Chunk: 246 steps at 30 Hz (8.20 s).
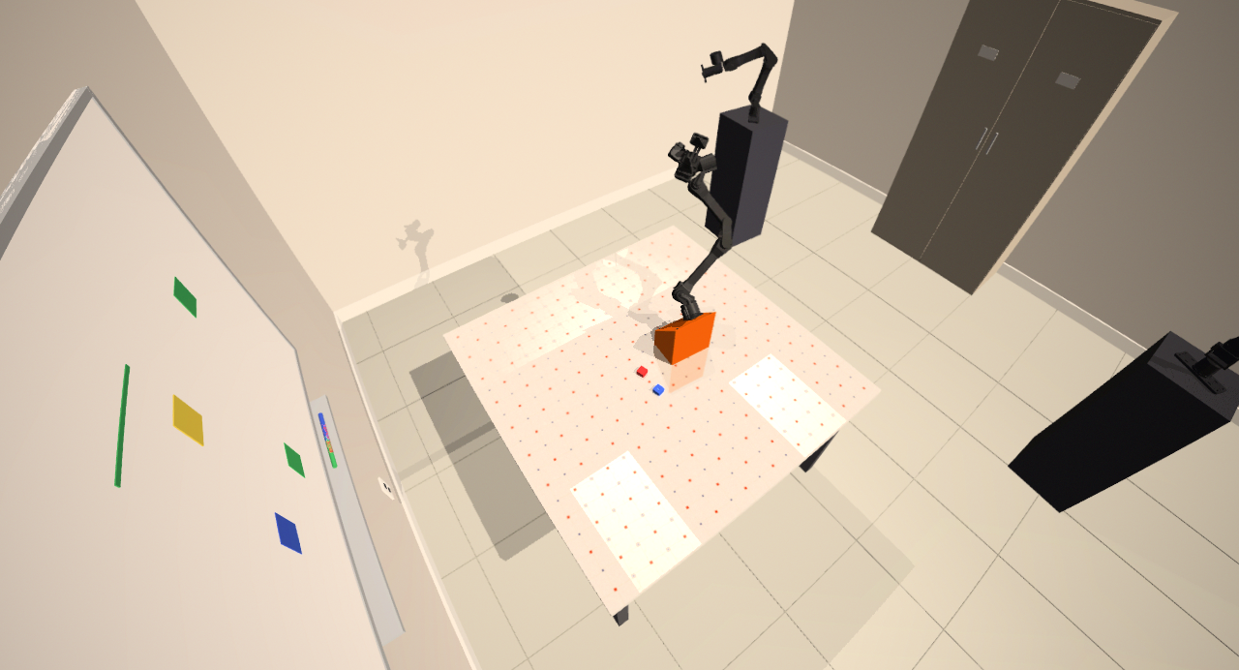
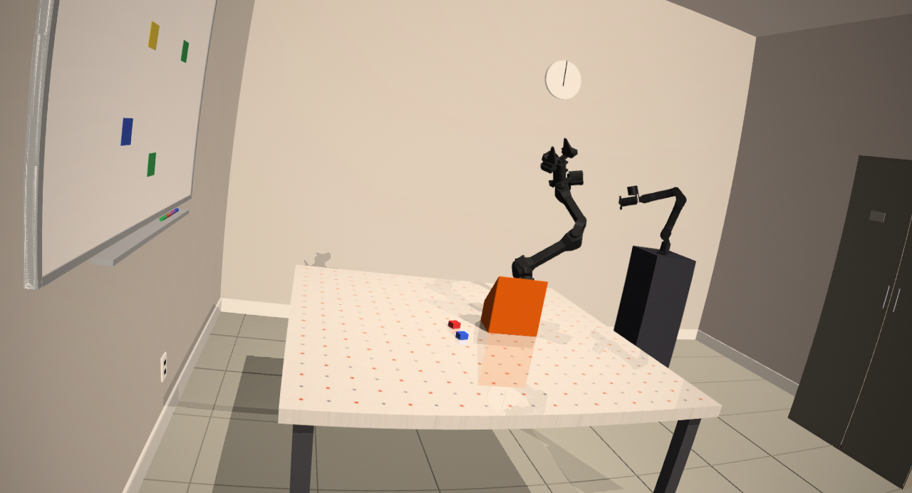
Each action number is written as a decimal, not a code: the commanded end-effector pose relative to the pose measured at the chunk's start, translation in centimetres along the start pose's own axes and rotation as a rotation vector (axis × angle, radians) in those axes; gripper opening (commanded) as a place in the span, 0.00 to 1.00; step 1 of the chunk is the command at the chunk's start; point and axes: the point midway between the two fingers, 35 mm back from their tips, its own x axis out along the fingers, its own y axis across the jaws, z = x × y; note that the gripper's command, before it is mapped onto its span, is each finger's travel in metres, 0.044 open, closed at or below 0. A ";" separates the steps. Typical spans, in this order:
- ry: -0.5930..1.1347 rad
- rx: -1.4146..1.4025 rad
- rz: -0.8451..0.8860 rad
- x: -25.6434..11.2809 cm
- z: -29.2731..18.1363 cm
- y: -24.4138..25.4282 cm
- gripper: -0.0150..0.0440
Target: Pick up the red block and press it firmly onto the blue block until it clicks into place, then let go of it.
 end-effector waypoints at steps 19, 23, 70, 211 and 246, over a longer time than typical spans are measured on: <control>-0.356 0.331 0.057 -0.3 20.5 -14.9 1.00; -0.408 0.367 0.014 0.1 22.5 -18.6 1.00; 0.469 0.174 -1.817 -8.9 -2.9 -73.1 1.00; 1.485 -0.241 -2.014 -16.6 -22.4 -78.5 0.25; 1.482 -0.234 -2.017 -18.1 -22.8 -79.6 0.25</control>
